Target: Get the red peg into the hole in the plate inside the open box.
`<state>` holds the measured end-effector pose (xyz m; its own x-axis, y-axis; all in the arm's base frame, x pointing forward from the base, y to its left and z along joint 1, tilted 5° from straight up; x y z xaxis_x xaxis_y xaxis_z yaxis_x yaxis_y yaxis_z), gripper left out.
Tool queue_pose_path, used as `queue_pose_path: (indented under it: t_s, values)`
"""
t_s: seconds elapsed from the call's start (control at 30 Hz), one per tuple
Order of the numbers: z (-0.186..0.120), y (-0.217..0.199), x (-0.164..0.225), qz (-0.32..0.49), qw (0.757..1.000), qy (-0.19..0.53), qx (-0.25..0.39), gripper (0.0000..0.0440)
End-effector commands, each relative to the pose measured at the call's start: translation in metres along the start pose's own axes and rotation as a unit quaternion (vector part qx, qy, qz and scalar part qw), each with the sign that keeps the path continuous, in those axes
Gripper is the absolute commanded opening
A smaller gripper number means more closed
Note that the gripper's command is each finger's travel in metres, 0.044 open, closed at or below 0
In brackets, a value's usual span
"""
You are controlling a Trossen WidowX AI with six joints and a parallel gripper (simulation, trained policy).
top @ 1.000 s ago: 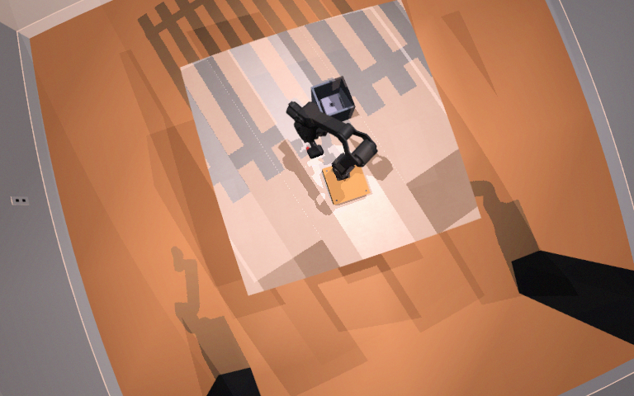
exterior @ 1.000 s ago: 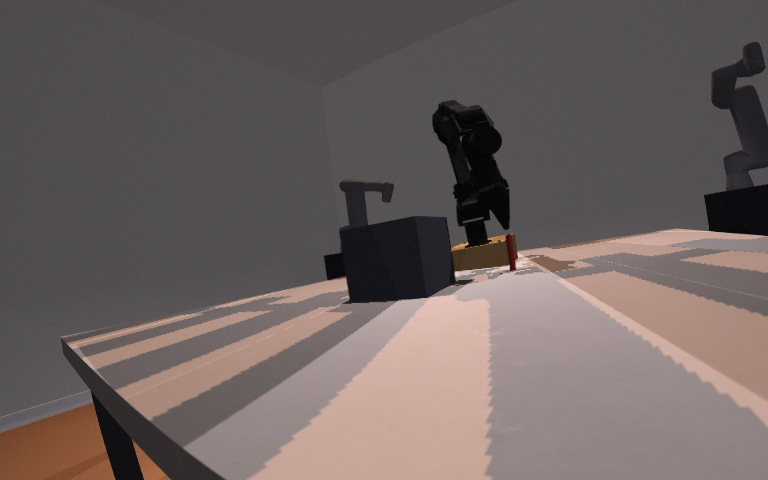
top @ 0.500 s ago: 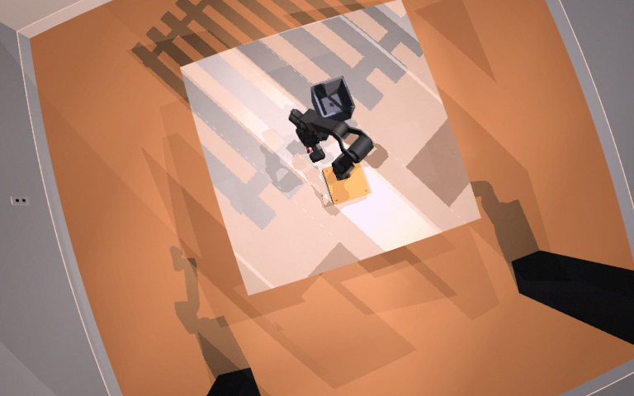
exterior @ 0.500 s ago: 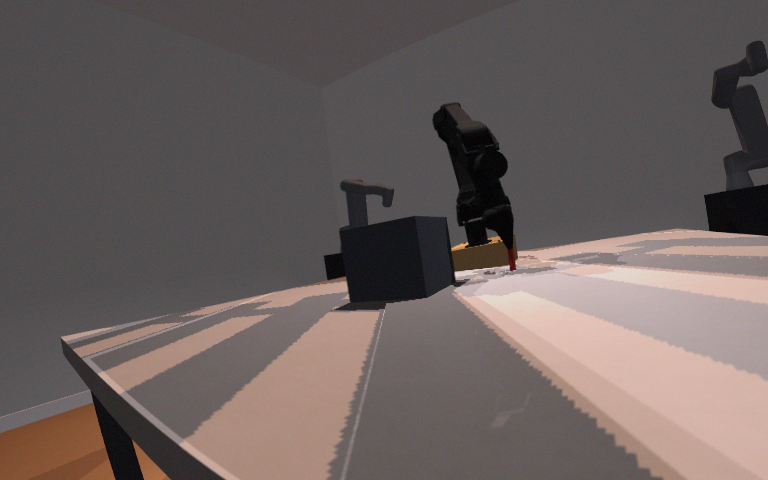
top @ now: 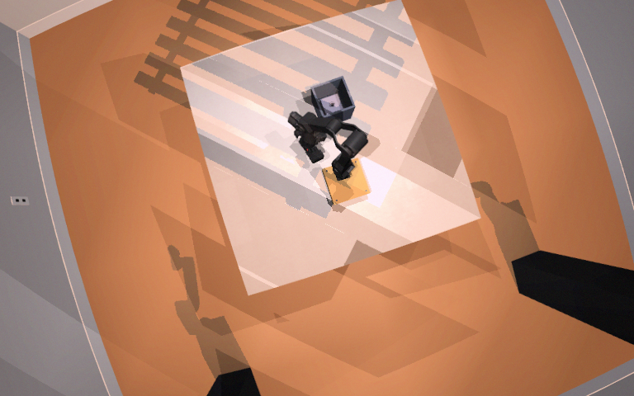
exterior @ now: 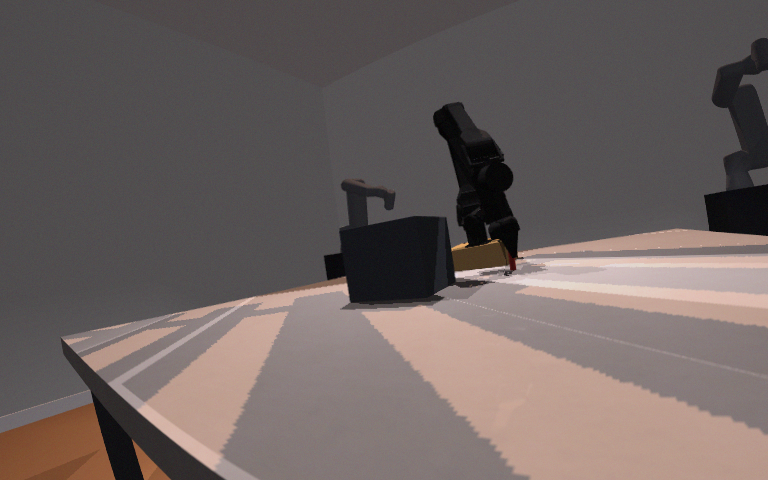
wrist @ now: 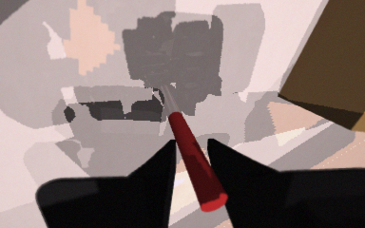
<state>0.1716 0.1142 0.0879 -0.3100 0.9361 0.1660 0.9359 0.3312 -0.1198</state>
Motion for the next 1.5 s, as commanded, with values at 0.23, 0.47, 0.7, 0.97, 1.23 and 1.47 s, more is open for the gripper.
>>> queue_pose_path:
  t_s: [0.23,0.47,0.7,0.97,1.23,1.47]
  values:
    - [-0.001,0.001,0.003,-0.014,0.999,0.025,-0.016,0.0003]
    - [-0.016,0.0,0.006,-0.008,0.998,0.043,-0.037,0.0]
    - [-0.035,-0.002,0.009,-0.01,0.996,0.058,-0.066,0.0]
    - [-0.062,-0.002,0.012,-0.022,0.991,0.071,-0.107,0.0]
    - [-0.096,-0.004,0.011,-0.042,0.985,0.069,-0.15,0.0]
    - [-0.129,-0.01,0.005,-0.062,0.979,0.049,-0.186,0.0]
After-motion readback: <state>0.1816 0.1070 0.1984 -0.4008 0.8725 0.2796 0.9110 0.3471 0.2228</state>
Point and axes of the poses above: the point midway between the two fingers, 35 mm back from their tips, its own z axis out along the fingers, its own y axis across the jaws, x = y × z, the point moved 8 cm from there along -z, back along the fingers, and after that the axes turned 6 degrees about -z, right-handed, at the moved point
